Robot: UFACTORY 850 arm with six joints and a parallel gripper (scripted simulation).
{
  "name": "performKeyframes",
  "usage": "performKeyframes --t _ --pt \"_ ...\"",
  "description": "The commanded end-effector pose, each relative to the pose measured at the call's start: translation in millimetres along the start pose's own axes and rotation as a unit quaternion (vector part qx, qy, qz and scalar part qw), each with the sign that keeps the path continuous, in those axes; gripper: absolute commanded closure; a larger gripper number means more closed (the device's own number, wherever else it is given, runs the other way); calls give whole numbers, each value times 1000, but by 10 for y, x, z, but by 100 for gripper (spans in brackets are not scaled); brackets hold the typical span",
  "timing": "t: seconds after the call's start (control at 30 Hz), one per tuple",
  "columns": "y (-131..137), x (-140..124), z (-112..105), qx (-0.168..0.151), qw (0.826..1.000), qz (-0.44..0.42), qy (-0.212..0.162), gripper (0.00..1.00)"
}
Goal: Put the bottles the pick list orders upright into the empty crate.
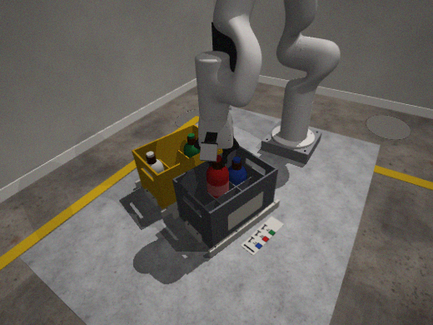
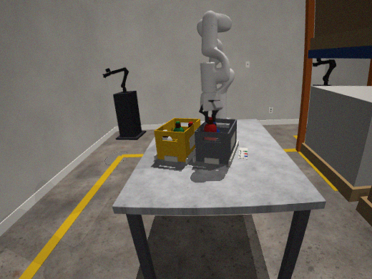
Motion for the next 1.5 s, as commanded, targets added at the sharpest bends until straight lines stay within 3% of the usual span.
performKeyframes --t 0.0,0.7,1.47 --pt "4 8 10 0 1000 0 1 100" --pt "4 8 200 0 1000 0 1 100" --pt "4 8 201 -1 1000 0 1 100"
Point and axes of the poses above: the point where the finger pads meet when closed, its own z axis out along the fingers, its own y axis across the jaws, x = y × z, the point moved 5 cm from there along -z, back along the fingers, and after that the axes turned 11 degrees about z, right-handed, at the moved point
